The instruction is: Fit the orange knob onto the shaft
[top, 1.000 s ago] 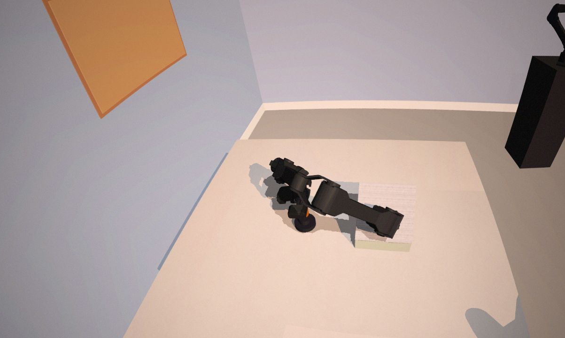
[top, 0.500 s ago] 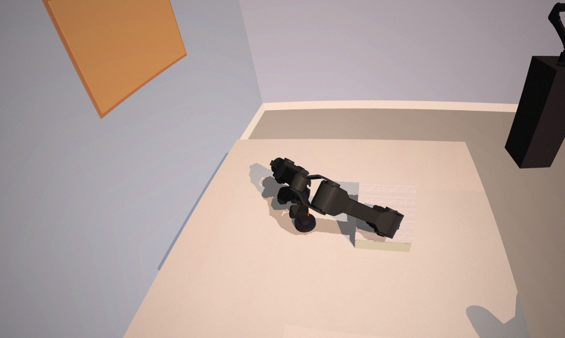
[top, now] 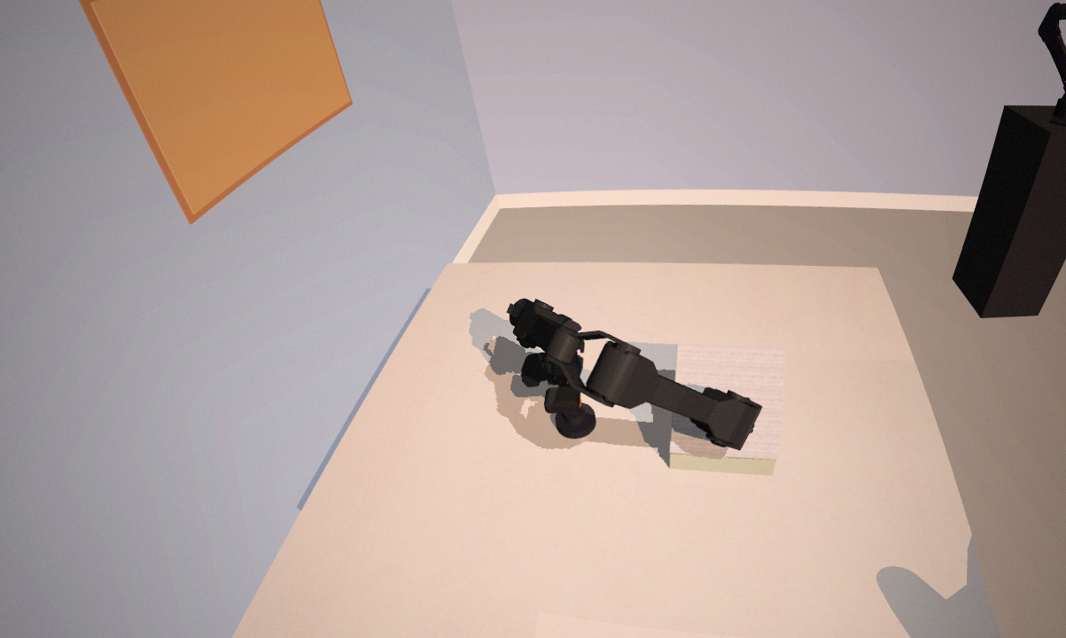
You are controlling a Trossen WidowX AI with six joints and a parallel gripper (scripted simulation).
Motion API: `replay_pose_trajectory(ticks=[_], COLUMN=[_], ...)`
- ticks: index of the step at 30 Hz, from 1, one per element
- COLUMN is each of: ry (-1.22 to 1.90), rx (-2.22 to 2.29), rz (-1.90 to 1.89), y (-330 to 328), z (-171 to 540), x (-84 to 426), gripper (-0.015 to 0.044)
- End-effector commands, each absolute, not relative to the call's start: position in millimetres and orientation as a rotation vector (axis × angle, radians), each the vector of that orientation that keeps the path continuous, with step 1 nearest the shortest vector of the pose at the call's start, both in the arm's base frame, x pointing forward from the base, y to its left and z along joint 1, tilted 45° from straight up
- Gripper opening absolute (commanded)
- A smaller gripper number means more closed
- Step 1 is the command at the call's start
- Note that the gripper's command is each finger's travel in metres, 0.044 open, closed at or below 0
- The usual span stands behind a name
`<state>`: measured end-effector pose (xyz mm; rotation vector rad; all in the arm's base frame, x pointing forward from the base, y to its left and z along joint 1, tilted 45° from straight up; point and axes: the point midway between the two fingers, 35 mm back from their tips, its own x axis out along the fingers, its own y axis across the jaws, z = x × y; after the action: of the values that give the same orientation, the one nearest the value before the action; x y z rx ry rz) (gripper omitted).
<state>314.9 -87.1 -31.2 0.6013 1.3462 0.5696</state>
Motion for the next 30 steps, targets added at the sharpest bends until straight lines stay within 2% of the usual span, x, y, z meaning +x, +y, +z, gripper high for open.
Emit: replay_pose_trajectory(ticks=[1, 14, 30], ry=[1.343, 1.265, 1.265], rx=[0.607, 0.436, 0.436], rz=[0.566, 0.696, 0.696], y=[-88.2, -89.4, -89.5], z=[-30.8, -28.2, -29.8], x=[315.7, 310.7, 310.9], gripper=[0.0000, 0.0000, 0.0000])
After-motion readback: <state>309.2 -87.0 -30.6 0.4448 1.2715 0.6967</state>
